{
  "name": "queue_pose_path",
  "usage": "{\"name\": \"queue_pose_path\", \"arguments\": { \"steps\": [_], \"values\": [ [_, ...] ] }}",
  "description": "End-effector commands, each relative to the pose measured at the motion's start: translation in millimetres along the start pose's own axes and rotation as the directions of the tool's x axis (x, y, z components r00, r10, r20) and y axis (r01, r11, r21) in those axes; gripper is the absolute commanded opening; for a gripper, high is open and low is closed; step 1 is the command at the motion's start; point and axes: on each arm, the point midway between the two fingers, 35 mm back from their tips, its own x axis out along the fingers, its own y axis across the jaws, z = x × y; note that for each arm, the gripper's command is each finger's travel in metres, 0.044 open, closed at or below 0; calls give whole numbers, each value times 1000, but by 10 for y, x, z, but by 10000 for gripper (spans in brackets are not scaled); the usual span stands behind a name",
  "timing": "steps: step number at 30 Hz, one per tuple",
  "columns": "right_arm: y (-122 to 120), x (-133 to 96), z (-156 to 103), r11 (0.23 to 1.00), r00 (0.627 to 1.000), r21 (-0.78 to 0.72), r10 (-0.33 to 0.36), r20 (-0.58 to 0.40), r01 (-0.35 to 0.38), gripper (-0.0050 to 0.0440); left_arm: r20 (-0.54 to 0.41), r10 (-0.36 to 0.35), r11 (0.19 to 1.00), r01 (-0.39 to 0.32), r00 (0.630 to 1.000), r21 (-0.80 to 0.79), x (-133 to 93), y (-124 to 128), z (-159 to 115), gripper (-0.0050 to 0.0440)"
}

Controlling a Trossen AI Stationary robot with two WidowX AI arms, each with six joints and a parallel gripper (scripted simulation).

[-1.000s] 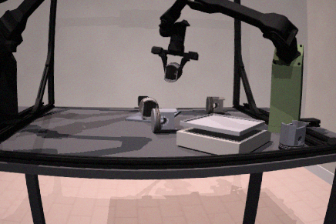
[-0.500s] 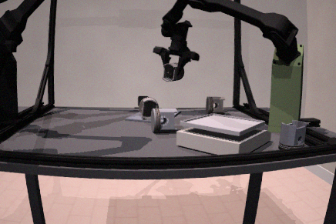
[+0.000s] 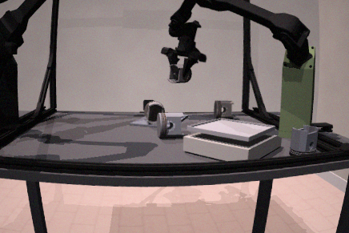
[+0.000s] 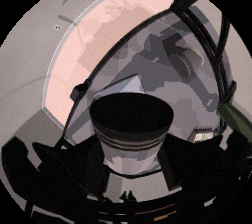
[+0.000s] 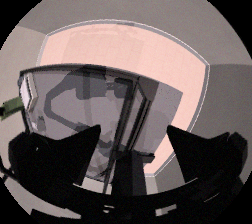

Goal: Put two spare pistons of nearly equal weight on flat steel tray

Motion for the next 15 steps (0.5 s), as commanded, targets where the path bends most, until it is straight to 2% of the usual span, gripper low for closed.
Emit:
{"name": "queue_pose_path", "arguments": {
  "steps": [1, 15],
  "values": [
    [5, 1, -1, 1000, 1000, 0, 3, 0, -3, 440, -3, 23, 1000, -23, 1000, -2, -65, 39, -21, 158],
    [5, 1, -1, 1000, 1000, 0, 3, 0, -3, 440, -3, 23, 1000, -23, 1000, -2, 149, 26, 3, 158]
  ]
}}
